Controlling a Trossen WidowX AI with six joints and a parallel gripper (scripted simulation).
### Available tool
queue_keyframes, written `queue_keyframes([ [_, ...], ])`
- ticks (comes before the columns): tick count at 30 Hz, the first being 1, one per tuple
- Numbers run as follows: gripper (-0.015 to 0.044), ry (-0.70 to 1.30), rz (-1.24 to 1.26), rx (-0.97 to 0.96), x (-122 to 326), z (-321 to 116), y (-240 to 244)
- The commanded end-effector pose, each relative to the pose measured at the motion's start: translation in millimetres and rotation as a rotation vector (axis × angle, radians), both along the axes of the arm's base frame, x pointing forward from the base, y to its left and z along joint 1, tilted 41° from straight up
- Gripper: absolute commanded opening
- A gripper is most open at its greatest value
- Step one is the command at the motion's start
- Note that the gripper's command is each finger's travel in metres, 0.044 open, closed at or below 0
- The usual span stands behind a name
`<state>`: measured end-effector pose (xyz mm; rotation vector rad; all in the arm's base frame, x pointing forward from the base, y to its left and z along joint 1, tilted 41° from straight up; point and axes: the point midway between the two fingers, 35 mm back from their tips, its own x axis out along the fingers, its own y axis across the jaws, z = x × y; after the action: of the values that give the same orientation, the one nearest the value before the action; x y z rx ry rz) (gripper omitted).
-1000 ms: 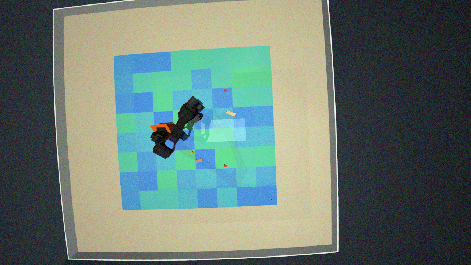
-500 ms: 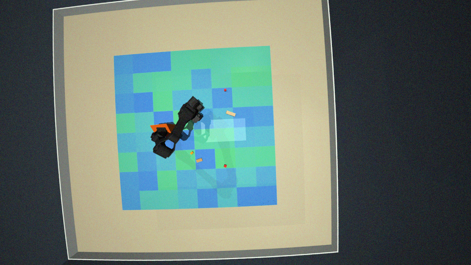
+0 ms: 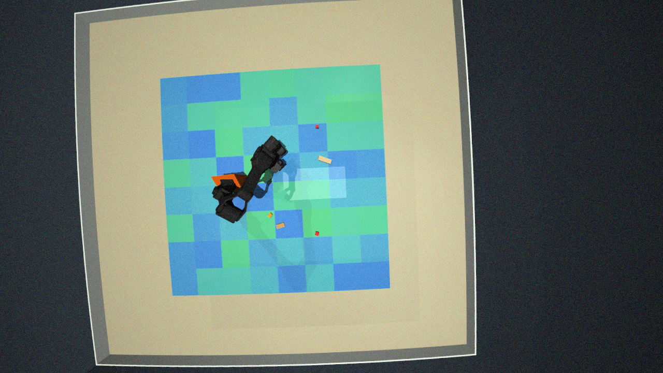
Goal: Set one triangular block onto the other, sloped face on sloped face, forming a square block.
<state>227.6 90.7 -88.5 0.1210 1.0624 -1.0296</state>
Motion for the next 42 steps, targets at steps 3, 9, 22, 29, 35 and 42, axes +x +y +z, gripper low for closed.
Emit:
queue_keyframes([
  [3, 0.0026, 0.000, 0.000, 0.000, 0, 0, 0],
  [9, 0.0184, 0.000, 0.000, 0.000, 0, 0, 0],
  [22, 0.0440, 0.000, 0.000, 0.000, 0, 0, 0],
  [29, 0.0440, 0.001, 0.001, 0.003, 1, 15, 16],
  [35, 0.0440, 0.003, 0.000, 0.004, -10, 82, 70],
  [42, 0.0440, -0.010, 0.014, 0.017, -6, 79, 71],
])
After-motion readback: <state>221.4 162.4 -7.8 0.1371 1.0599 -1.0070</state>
